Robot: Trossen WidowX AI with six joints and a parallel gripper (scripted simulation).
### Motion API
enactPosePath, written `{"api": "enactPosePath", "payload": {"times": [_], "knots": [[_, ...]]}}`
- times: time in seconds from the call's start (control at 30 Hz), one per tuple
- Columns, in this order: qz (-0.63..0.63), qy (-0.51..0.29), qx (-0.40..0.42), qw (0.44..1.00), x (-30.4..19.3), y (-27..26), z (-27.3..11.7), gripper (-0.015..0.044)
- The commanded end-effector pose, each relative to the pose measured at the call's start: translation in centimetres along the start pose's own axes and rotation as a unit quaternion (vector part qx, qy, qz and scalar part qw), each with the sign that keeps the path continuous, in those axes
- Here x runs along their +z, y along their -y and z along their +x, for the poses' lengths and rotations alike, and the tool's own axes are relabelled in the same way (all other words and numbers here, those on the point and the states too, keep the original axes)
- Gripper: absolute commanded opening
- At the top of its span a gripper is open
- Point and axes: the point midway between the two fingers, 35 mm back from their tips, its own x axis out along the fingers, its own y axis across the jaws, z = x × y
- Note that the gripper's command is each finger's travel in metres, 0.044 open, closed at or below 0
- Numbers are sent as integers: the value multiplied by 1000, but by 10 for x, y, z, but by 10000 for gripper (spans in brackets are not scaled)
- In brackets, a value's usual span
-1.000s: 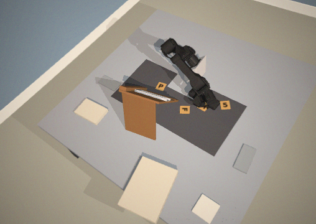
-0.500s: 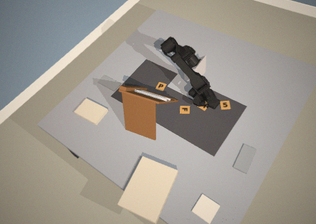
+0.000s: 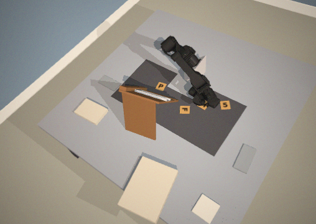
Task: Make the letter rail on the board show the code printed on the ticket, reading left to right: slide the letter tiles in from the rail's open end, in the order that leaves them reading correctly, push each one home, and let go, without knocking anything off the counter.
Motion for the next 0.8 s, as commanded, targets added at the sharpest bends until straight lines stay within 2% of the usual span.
{"api": "enactPosePath", "payload": {"times": [0.0, 0.77], "knots": [[3, -1, 3, 1000, 0, 0, -3, 0], [3, -1, 3, 1000, -1, 1, -12, 0]]}}
